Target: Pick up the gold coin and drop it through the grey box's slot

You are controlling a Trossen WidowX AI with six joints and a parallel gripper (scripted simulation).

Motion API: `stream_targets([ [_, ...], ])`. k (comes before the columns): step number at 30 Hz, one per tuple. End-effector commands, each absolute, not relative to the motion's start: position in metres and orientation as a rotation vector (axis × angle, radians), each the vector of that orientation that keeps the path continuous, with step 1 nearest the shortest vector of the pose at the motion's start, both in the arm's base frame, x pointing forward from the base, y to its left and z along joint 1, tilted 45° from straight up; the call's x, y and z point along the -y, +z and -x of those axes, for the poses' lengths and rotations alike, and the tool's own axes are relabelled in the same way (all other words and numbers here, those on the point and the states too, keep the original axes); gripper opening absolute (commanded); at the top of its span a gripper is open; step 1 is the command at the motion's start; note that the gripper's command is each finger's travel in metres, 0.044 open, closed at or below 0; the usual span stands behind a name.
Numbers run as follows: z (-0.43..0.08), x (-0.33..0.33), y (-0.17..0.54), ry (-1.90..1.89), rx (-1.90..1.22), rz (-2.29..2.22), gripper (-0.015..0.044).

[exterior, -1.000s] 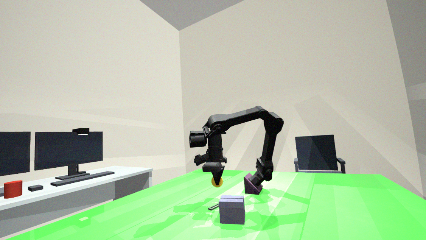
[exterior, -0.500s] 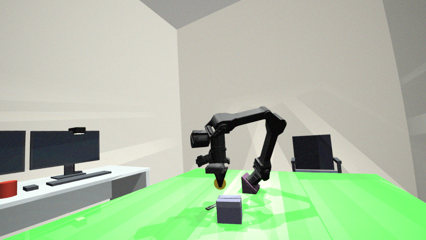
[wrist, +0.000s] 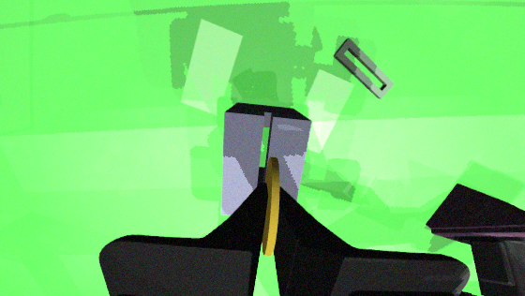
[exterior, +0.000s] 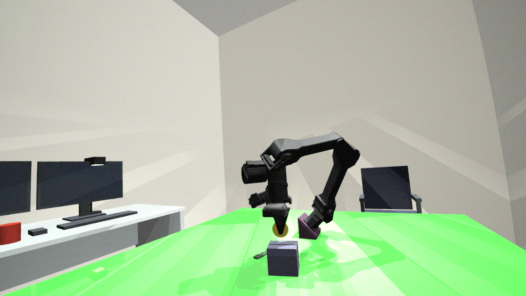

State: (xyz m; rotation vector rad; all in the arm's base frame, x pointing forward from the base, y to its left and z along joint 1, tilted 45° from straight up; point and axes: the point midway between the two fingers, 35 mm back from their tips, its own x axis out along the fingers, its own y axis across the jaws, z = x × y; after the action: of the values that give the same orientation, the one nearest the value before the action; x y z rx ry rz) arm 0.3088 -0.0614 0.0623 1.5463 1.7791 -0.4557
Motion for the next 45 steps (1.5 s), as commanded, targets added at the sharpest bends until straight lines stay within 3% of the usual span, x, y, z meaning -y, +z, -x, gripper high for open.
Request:
stream_targets([
  [1, -0.3098, 0.0594, 0.0649, -0.457, -1.778, -1.554, 0.0004],
  [45, -0.3107, 0.0517, 0.0605, -0.469, -1.78, -1.552, 0.0],
])
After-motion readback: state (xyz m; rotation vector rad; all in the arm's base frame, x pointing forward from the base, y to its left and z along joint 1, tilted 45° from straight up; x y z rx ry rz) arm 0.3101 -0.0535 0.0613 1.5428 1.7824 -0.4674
